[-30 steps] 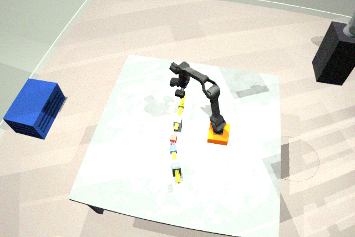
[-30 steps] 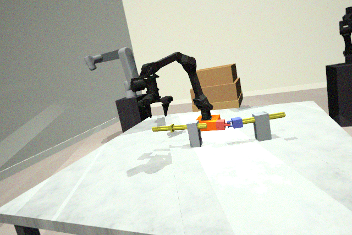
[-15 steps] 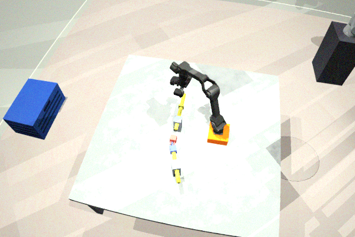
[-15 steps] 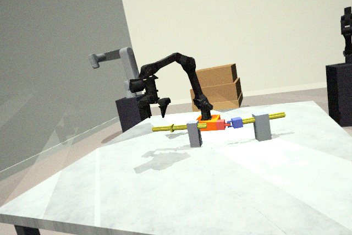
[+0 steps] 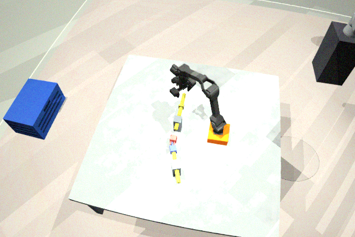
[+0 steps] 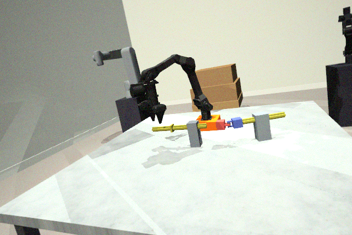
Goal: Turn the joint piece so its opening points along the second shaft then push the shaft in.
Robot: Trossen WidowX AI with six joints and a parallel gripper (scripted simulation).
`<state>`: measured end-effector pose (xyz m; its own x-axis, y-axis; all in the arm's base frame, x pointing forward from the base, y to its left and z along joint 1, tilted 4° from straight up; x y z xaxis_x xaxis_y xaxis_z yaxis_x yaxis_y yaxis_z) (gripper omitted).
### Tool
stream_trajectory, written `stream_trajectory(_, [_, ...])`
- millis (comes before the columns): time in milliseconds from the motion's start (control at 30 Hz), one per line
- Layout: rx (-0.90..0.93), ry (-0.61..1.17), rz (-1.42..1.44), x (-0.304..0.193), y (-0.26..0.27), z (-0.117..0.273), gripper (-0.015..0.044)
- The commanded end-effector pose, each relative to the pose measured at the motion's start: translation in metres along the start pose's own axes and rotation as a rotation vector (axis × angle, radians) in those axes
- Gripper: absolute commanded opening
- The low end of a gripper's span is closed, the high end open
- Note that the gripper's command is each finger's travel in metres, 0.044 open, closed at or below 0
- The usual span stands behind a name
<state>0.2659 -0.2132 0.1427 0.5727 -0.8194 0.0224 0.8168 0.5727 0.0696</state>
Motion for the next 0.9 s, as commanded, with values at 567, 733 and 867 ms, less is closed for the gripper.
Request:
stream_trajectory(567, [-0.003,0.011,-0.741,-0.003,-0.003,-0.037,0.0440])
stream_trajectory(733, [-0.002,0.011,-0.863,-0.004,-0.003,-0.042,0.0440])
stream_trajectory(867, [-0.002,0.011,-0.863,-0.004,-0.003,-0.042,0.0440])
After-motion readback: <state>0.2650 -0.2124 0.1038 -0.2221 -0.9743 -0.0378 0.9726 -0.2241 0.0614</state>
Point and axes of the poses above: the point midway between the two fingers, 35 mm back from their tips, its own z axis back along the fingers, its own y axis across the jaws, x = y × z, the point moved 2 cm from there along z, back along the fingers, and after that the axes turned 12 degrees about -z, right-handed, at the moved point
